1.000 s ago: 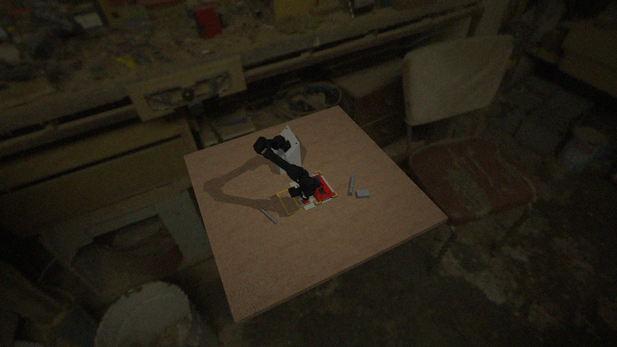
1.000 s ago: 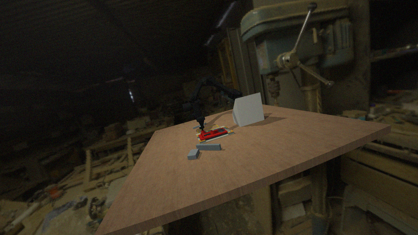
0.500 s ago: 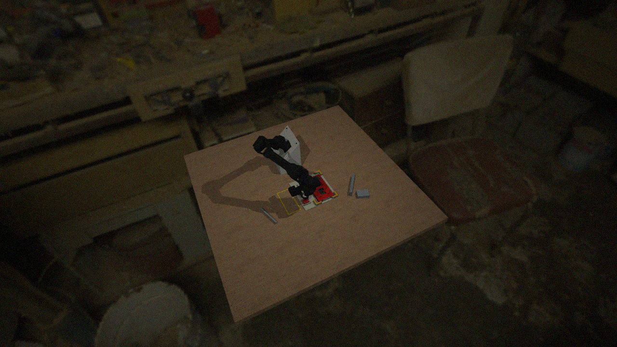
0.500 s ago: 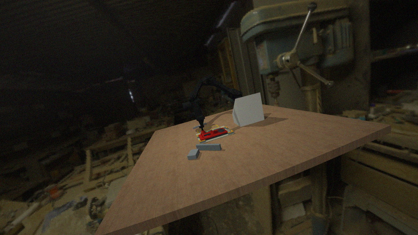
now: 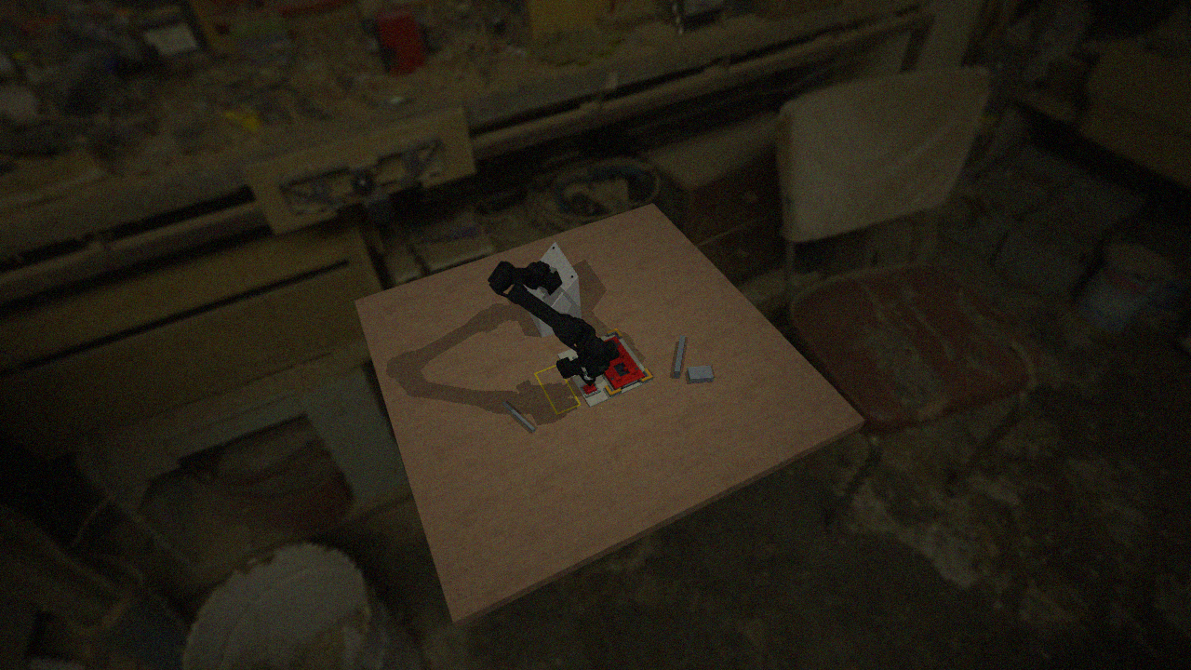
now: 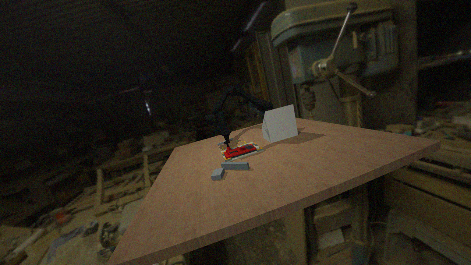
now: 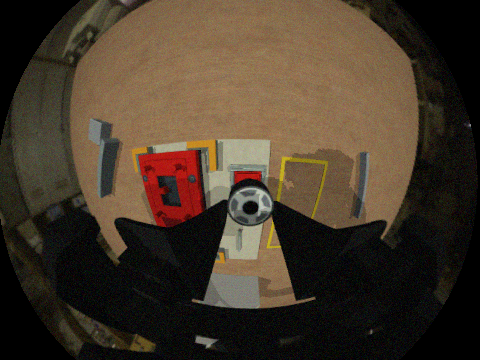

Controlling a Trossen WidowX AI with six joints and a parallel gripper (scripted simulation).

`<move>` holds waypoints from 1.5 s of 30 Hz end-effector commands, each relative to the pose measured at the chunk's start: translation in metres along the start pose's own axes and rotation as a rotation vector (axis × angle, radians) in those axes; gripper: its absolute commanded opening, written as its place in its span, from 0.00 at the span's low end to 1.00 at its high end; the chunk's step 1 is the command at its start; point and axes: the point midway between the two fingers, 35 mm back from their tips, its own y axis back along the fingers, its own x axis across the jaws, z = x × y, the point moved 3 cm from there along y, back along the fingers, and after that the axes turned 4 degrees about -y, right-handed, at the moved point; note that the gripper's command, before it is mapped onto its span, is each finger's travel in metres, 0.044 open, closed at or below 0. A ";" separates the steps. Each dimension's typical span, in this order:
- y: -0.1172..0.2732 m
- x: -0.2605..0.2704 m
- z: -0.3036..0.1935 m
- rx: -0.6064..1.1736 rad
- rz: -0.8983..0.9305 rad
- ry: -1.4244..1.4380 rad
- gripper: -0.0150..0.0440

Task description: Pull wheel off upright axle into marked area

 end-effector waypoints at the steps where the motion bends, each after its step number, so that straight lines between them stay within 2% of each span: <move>1: 0.002 0.000 0.000 -0.003 -0.001 -0.004 0.25; 6: 0.006 0.000 0.001 -0.004 0.000 -0.004 0.25; 14: 0.041 0.000 -0.001 -0.004 0.001 -0.004 0.25; 37: 0.040 -0.090 -0.046 -0.003 -0.003 -0.002 0.25; 45: 0.028 -0.095 -0.050 -0.002 -0.004 -0.002 0.25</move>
